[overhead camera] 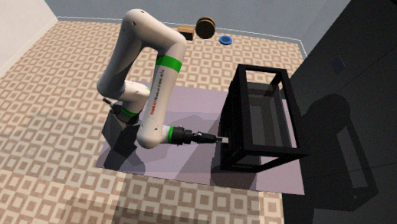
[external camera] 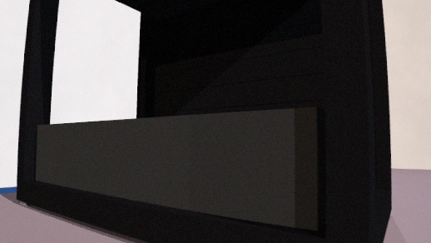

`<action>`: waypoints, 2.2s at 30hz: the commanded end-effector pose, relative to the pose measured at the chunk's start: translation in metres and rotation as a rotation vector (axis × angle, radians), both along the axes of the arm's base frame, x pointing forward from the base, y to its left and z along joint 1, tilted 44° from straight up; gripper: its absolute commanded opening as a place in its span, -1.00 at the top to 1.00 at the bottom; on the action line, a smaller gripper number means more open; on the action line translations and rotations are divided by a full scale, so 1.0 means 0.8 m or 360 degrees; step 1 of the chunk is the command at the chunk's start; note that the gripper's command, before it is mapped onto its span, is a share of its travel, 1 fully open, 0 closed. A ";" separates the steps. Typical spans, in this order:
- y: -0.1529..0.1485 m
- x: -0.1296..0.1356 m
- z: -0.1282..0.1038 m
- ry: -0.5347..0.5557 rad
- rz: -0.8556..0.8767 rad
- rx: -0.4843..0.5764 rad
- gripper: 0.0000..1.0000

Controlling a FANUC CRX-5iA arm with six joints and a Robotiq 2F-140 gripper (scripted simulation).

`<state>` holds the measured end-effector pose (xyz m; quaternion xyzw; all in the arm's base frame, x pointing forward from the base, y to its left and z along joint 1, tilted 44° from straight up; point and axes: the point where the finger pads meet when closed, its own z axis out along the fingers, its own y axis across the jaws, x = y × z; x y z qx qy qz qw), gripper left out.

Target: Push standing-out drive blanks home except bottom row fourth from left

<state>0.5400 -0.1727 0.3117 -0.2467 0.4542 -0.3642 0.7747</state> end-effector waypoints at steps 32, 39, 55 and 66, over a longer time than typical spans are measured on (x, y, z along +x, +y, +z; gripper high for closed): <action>0.001 0.008 0.005 -0.0001 0.0000 -0.0001 1.00; 0.001 0.008 0.005 -0.0001 0.0000 -0.0001 1.00; 0.001 0.011 0.006 -0.0001 0.0000 -0.0001 1.00; 0.001 0.015 0.008 -0.0001 0.0000 -0.0001 1.00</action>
